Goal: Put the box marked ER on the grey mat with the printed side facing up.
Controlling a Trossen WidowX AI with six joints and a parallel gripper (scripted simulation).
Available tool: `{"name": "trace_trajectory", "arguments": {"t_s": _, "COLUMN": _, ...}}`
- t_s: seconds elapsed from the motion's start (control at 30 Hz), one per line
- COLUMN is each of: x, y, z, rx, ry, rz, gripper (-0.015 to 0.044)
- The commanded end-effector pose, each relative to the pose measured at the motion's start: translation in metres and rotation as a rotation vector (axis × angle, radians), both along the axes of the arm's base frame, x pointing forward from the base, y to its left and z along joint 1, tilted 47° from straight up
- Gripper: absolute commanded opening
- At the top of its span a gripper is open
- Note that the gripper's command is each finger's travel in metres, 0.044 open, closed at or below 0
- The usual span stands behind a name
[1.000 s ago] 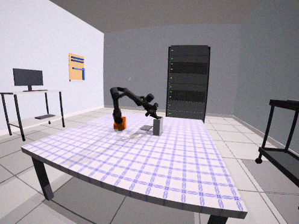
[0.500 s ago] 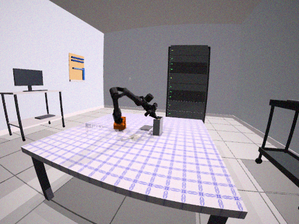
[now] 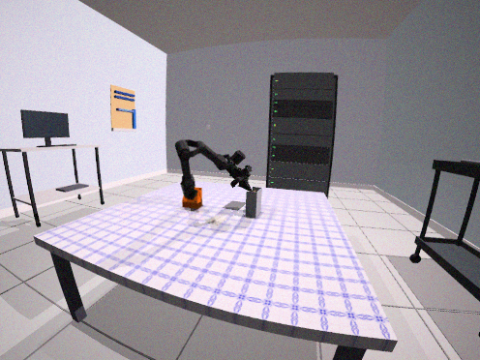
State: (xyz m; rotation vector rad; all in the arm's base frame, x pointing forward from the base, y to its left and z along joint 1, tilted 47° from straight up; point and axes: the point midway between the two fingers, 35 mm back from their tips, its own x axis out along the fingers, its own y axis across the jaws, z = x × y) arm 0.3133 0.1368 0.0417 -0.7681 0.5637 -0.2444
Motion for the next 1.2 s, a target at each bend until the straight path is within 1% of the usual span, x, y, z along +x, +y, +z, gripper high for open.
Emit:
{"name": "trace_trajectory", "arguments": {"t_s": 0.0, "x": -0.004, "y": -0.004, "z": -0.002, "rx": -0.008, "ry": 0.005, "rz": -0.005, "gripper": 0.0}}
{"name": "trace_trajectory", "arguments": {"t_s": 1.17, "x": -0.018, "y": -0.01, "z": -0.009, "rx": -0.008, "ry": 0.006, "rz": -0.005, "gripper": 0.0}}
